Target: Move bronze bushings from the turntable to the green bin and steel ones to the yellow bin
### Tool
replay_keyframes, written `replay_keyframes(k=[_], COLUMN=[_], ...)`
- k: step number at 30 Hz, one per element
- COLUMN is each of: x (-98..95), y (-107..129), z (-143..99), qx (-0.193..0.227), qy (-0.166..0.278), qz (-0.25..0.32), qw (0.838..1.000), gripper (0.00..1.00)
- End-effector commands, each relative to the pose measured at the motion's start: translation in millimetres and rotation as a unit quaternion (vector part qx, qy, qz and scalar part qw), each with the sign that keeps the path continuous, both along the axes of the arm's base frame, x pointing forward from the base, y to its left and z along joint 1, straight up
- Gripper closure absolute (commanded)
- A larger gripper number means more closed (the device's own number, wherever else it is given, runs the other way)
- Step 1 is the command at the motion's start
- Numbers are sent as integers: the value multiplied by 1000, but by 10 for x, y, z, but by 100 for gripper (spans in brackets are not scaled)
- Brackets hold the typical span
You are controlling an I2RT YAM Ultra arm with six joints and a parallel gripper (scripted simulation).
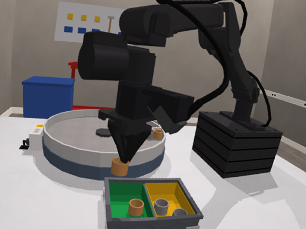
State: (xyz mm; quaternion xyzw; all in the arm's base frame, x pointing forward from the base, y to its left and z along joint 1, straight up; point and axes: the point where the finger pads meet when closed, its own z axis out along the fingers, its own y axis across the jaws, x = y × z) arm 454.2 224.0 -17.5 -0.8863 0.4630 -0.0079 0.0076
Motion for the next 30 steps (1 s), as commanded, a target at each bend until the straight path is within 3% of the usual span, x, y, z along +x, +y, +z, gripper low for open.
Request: replay_keyframes(k=[1,16,30], x=[-17,-67,-55], y=[114,301,319], z=[84,59,96], qx=[-5,-7,-6], qy=[5,4,0], qz=[78,174,190], qw=[997,985,982], gripper=[100,100,100])
